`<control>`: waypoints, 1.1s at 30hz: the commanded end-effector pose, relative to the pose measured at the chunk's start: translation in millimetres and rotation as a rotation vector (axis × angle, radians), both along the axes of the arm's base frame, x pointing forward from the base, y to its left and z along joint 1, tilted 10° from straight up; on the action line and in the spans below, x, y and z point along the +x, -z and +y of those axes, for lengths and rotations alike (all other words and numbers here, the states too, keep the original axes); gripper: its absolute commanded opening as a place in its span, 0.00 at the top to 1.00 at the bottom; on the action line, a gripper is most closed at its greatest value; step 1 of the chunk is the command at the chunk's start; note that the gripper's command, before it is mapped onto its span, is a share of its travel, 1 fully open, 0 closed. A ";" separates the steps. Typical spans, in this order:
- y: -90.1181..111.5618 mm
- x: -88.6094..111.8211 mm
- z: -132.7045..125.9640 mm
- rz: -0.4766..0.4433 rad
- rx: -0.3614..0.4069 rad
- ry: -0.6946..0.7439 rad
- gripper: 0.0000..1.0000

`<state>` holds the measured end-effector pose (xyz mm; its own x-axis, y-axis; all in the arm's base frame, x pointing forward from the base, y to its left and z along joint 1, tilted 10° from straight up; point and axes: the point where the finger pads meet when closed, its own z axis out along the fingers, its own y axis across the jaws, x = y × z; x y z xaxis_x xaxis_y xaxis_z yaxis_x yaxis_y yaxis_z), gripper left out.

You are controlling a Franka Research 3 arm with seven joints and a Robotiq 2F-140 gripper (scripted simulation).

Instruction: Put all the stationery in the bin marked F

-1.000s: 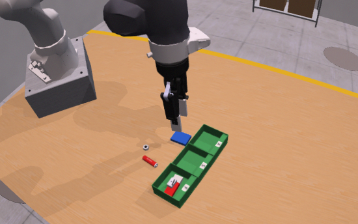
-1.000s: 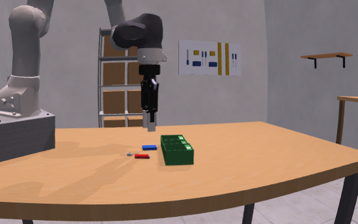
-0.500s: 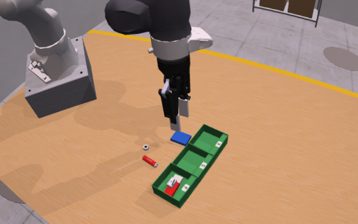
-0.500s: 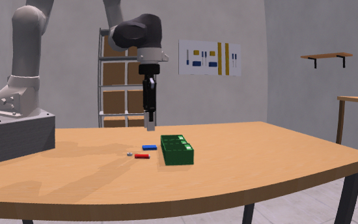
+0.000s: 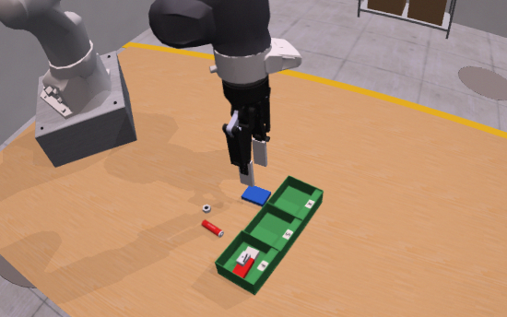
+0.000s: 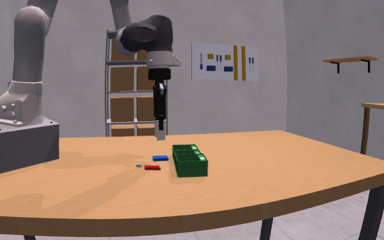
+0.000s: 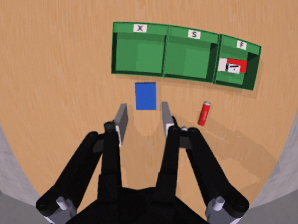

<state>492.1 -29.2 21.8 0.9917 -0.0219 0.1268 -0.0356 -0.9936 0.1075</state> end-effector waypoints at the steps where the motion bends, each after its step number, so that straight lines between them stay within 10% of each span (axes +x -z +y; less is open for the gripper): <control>1: 0.7 -1.8 0.1 0.000 -0.001 0.027 0.67; 23: 0.7 -1.7 0.2 0.000 -0.001 0.027 0.67; 33: 39.7 6.4 -4.5 0.000 -0.001 0.027 0.67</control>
